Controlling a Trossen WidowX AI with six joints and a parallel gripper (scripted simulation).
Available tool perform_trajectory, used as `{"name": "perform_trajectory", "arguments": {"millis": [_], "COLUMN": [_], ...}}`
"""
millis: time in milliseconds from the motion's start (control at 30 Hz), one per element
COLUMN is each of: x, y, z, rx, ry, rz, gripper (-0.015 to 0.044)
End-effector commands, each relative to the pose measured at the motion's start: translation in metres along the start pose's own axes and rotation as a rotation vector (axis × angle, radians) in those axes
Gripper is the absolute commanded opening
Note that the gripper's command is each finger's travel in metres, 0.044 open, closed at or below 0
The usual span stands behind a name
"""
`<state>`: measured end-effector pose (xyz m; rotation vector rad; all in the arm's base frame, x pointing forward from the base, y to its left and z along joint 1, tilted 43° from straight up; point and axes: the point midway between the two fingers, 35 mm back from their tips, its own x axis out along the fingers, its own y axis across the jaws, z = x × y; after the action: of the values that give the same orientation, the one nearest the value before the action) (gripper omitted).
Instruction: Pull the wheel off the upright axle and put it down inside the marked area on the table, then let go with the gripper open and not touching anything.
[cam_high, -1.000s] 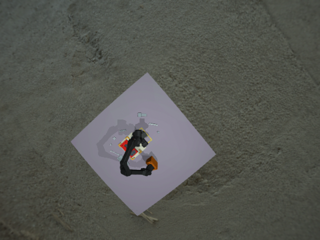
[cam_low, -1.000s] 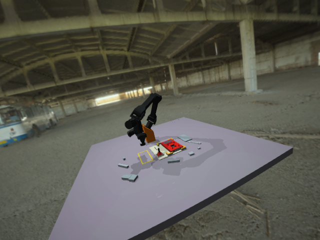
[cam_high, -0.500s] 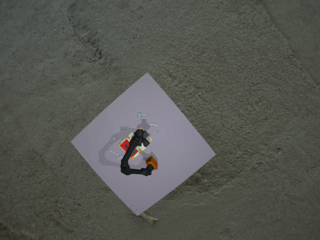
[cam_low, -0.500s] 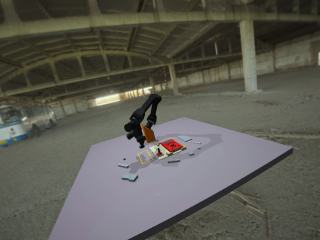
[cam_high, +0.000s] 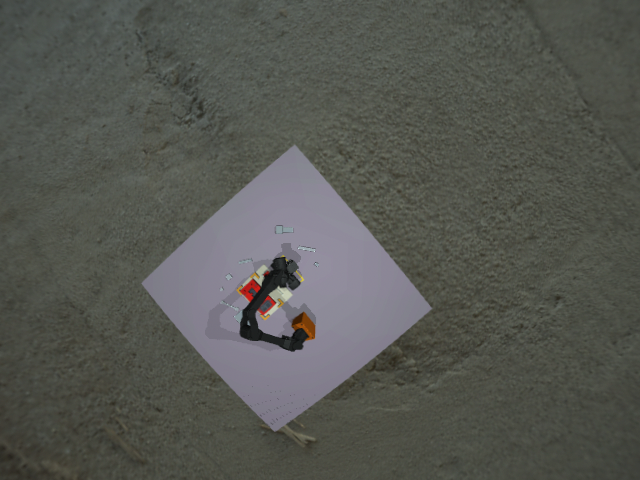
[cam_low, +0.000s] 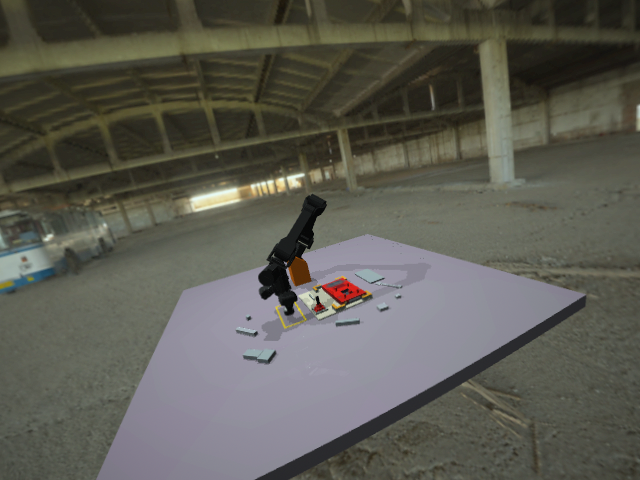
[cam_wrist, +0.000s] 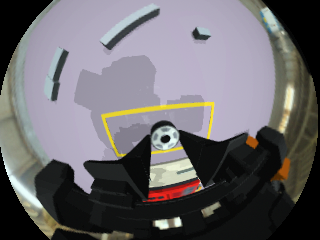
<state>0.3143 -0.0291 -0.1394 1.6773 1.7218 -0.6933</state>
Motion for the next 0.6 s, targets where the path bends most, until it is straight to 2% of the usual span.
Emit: {"name": "perform_trajectory", "arguments": {"millis": [0,33,400,567], "x": [0.007,0.007,0.002,-0.027], "y": [-0.002,-0.002,-0.001,0.0], "z": [-0.001,-0.001,0.0,0.001], "rx": [0.009,0.009,0.002,0.006], "ry": [0.006,0.006,0.002,0.001], "rz": [0.003,0.003,-0.002,0.0], "gripper": [0.0,0.0,0.0289,0.03]}}
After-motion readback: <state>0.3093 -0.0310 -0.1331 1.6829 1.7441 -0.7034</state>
